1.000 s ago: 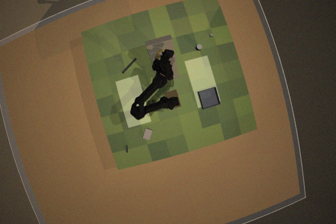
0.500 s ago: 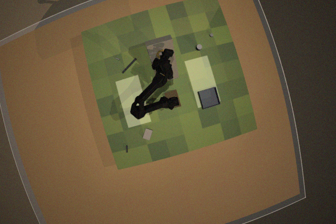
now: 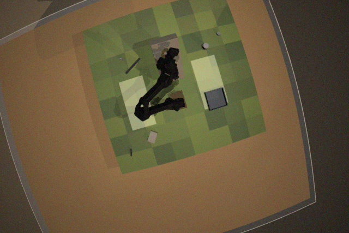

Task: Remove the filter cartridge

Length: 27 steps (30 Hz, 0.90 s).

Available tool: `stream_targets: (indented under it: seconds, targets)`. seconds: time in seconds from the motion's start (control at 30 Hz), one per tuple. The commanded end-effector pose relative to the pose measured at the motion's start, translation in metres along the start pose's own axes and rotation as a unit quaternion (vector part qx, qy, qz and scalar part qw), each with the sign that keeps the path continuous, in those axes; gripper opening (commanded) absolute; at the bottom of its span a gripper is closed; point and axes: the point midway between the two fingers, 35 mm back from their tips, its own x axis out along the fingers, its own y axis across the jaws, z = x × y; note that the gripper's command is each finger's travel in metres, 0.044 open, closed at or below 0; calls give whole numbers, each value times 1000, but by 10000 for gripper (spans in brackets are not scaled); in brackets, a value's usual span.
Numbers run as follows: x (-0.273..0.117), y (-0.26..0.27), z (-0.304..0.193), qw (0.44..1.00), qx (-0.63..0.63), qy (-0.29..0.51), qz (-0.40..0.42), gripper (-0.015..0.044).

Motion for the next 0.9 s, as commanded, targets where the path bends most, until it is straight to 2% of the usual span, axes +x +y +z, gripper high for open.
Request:
stream_targets:
  seconds: [0.0,0.23,0.53,0.6,0.63,0.87]
  targets:
    - [4,1,-1,1000,0,4,0,118]
    - [5,1,-1,1000,0,4,0,118]
    - [0,0,0,1000,1,-1,-1,57]
    - [0,0,0,1000,1,-1,-1,5]
    - [0,0,0,1000,1,-1,-1,0]
    - [5,0,-1,996,84,3,0,0]
